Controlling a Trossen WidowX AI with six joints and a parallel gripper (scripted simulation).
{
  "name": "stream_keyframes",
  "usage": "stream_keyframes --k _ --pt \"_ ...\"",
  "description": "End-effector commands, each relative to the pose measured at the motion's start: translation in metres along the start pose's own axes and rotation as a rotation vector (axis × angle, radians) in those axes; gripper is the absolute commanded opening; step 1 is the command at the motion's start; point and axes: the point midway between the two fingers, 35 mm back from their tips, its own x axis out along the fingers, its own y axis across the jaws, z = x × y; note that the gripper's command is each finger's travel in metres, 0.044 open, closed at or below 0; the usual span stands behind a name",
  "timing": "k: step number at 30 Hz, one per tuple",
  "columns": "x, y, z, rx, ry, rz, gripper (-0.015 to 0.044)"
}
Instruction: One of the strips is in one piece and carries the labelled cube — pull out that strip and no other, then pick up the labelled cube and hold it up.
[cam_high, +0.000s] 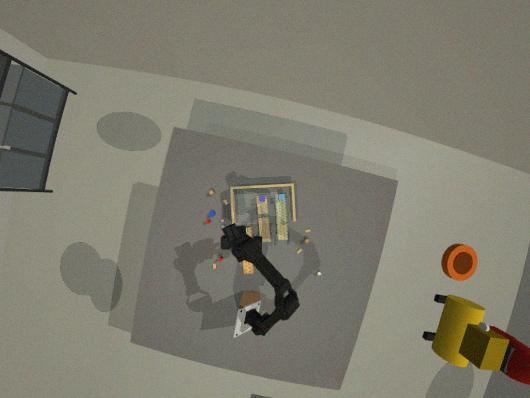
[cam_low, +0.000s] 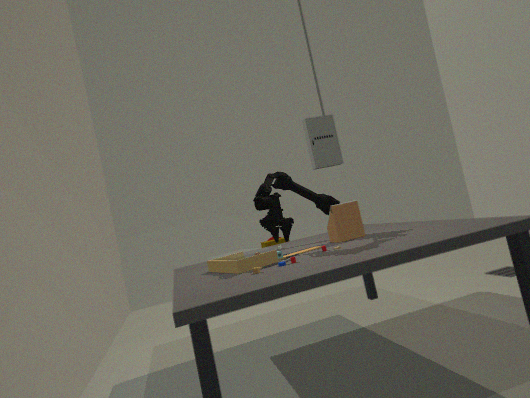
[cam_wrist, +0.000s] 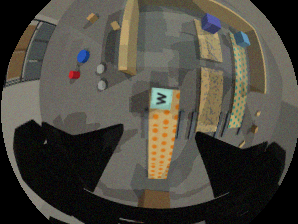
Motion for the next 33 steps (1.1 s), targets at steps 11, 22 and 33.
stream_keyframes --k 11,22,33 --pt "0.011 0.002 0.033 -0.003 0.005 -0.006 0.0309" --pt "0.029 0.001 0.034 -0.003 0.005 -0.006 0.025" --pt "0.047 0.001 0.033 -0.003 0.005 -0.007 0.025"
